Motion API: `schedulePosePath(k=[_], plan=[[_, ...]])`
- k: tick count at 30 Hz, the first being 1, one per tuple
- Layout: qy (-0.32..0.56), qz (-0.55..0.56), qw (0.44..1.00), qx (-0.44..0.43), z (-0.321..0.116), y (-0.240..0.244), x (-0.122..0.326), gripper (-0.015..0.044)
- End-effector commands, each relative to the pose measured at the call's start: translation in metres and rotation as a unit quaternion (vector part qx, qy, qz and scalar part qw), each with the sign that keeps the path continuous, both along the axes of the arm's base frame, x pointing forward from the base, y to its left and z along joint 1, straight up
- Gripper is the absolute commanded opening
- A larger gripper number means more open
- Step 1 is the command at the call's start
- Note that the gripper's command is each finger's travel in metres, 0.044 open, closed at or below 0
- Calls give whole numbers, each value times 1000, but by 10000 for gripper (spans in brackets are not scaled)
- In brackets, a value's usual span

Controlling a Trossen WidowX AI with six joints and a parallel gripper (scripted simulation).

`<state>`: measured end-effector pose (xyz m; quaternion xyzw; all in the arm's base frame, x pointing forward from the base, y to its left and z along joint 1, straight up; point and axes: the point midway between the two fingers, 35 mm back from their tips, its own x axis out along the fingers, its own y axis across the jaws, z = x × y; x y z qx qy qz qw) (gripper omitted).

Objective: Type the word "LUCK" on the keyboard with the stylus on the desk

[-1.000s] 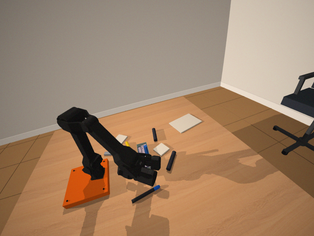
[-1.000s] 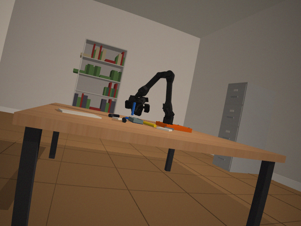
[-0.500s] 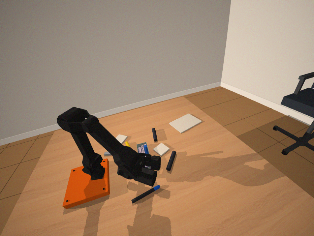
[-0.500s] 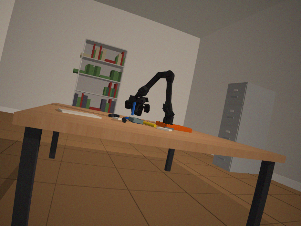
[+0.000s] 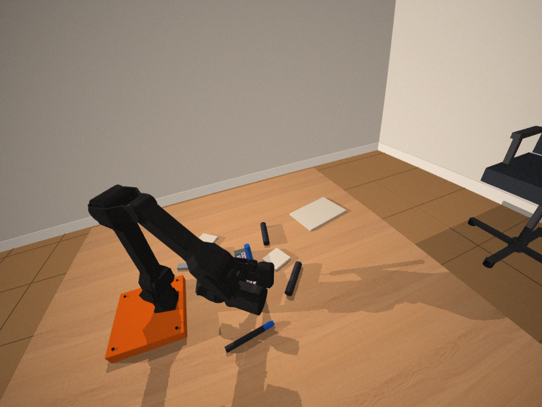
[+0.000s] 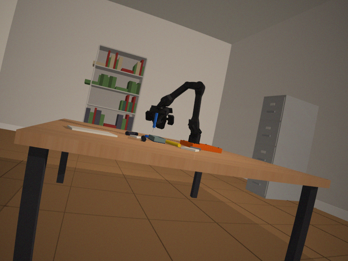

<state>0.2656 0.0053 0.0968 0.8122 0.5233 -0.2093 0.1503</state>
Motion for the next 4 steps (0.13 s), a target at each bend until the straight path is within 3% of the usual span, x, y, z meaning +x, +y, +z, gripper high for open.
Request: schedulePosePath(k=[1,4], plan=[[0,0,1000,0,0,0,0,81],[0,0,1000,0,0,0,0,81]])
